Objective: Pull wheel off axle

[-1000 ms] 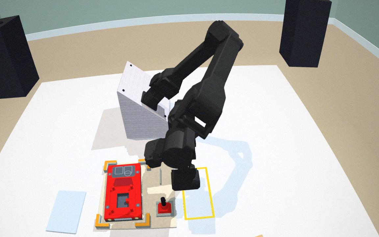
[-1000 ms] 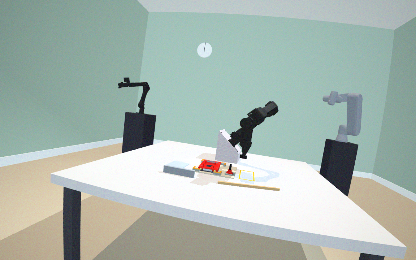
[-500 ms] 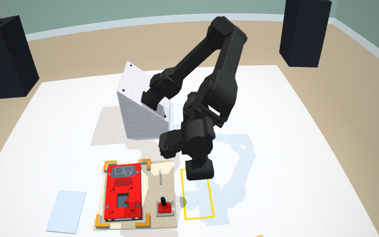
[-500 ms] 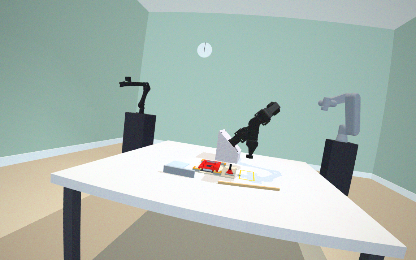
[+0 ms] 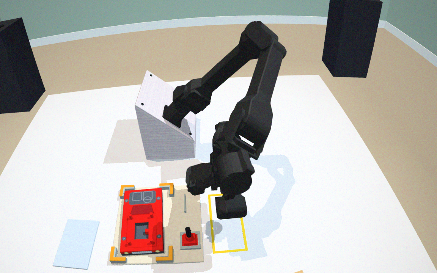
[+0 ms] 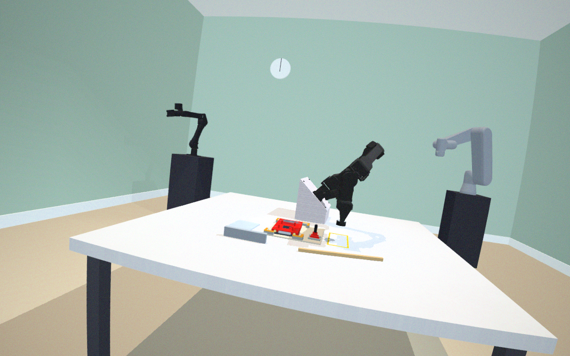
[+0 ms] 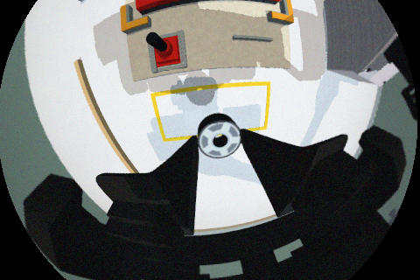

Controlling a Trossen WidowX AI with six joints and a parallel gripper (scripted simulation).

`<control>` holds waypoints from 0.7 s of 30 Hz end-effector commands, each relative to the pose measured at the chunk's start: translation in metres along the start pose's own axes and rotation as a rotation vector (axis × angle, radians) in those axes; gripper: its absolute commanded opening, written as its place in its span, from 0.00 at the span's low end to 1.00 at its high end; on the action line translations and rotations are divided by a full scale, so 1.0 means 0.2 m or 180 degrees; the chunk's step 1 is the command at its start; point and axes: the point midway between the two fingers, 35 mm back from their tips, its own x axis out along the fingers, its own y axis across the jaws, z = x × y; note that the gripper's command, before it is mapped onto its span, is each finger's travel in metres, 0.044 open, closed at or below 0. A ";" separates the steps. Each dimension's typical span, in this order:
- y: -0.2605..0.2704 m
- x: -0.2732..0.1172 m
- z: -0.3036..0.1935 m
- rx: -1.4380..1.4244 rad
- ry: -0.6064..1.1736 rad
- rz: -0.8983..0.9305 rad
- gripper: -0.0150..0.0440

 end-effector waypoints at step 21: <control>-0.03 0.32 0.00 0.0016 0.0015 -0.0048 0.57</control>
